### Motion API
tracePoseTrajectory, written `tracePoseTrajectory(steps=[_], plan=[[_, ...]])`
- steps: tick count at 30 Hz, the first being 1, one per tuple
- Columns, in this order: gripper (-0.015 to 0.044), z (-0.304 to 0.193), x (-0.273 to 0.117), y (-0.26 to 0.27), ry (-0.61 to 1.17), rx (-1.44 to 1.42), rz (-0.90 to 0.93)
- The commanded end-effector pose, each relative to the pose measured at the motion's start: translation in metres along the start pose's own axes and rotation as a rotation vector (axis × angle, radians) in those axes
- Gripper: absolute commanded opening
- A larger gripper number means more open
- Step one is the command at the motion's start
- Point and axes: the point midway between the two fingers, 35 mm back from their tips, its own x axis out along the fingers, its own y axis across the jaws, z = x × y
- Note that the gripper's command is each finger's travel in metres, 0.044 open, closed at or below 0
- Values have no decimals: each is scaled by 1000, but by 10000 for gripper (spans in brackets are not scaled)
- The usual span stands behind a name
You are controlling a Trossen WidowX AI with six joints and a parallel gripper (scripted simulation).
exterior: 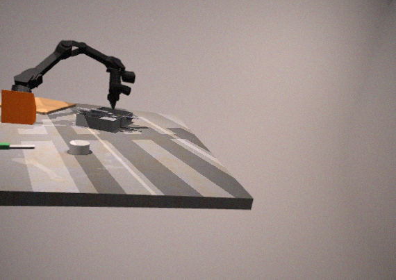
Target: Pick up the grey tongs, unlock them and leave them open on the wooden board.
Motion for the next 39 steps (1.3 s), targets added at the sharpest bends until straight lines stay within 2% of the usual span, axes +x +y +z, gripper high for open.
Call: tracePoseTrajectory(steps=[1, 14, 39], plan=[[260, 1, 2, 2, 15, 7, 10], [260, 8, 6, -1, 20, 3, 7], [260, 9, 47, 0, 20, 3, 8]])
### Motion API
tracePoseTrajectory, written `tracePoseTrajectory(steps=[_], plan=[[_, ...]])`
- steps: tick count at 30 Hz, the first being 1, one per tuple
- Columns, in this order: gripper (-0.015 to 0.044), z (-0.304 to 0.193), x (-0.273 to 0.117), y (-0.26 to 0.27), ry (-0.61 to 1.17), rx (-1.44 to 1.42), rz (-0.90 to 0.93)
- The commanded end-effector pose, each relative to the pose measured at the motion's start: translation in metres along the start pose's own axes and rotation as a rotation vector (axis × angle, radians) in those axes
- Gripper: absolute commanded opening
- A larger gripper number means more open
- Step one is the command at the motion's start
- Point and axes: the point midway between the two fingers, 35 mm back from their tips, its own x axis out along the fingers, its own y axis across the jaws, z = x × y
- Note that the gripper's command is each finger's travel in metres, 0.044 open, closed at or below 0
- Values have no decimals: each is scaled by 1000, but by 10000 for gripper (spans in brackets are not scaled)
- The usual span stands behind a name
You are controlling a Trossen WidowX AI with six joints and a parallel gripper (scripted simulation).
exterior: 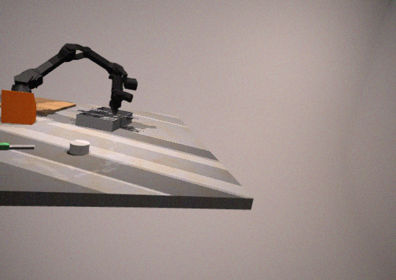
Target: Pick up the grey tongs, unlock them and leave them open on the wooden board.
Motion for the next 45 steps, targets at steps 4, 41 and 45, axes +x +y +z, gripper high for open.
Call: tracePoseTrajectory(steps=[4, 41, 45], plan=[[260, -1, 14, 1, 7, 3, 6], [82, -3, 41, 0, 4, 0, 0], [55, -3, 41, 0, 4, 0, 0]])
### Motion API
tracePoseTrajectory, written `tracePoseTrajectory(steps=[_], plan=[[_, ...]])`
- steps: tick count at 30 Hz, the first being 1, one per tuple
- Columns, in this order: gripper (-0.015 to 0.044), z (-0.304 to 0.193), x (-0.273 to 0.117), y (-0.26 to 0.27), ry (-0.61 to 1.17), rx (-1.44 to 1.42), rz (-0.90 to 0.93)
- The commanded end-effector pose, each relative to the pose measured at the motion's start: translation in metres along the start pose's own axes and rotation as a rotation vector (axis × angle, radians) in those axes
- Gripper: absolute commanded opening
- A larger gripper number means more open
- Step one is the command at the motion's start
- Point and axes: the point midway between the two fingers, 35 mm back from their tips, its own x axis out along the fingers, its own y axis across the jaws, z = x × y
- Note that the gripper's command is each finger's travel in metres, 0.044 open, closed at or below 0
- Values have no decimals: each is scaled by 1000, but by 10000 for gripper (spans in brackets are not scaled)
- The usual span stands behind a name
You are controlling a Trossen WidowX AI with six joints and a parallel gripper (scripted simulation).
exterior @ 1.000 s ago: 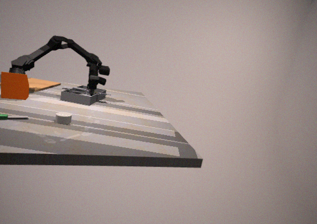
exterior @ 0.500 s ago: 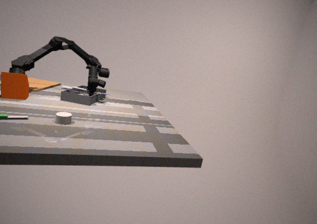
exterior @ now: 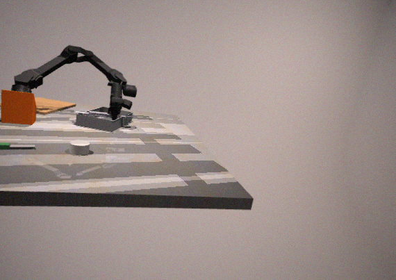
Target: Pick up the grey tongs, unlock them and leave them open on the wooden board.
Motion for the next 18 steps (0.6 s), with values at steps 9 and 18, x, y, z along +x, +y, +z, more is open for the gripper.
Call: tracePoseTrajectory(steps=[9, 18], plan=[[-142, 1, -7, -4, 1, 0, 1], [-150, 1, -66, -39, 3, 3, 3]])
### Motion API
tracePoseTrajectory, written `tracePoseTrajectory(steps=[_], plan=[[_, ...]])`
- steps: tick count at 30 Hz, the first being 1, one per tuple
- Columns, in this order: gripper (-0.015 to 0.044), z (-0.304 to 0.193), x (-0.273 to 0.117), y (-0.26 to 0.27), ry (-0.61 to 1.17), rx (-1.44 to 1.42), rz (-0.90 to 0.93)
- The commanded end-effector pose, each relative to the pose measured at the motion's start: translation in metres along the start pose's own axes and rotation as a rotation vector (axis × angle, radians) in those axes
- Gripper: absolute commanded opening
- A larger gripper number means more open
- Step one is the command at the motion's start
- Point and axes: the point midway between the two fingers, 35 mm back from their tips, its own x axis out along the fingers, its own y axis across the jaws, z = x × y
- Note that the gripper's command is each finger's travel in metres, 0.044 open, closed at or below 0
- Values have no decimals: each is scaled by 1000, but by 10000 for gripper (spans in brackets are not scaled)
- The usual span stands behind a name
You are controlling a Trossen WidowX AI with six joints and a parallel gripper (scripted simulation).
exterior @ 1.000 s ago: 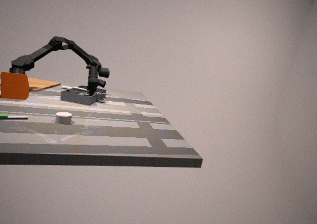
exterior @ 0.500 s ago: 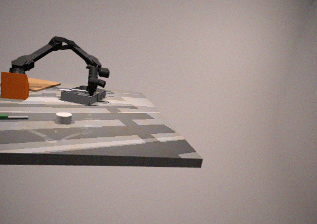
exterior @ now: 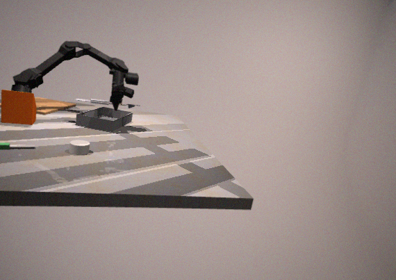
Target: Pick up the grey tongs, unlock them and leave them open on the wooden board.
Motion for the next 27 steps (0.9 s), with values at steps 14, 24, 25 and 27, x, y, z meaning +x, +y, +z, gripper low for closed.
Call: tracePoseTrajectory(steps=[14, 24, 25, 27], plan=[[-150, -5, -10, -2, 20, 36, 98], [-150, -11, -9, 3, 61, 180, 387], [-150, -11, -10, 3, 64, 195, 417], [-150, -11, -11, 4, 69, 226, 475]])
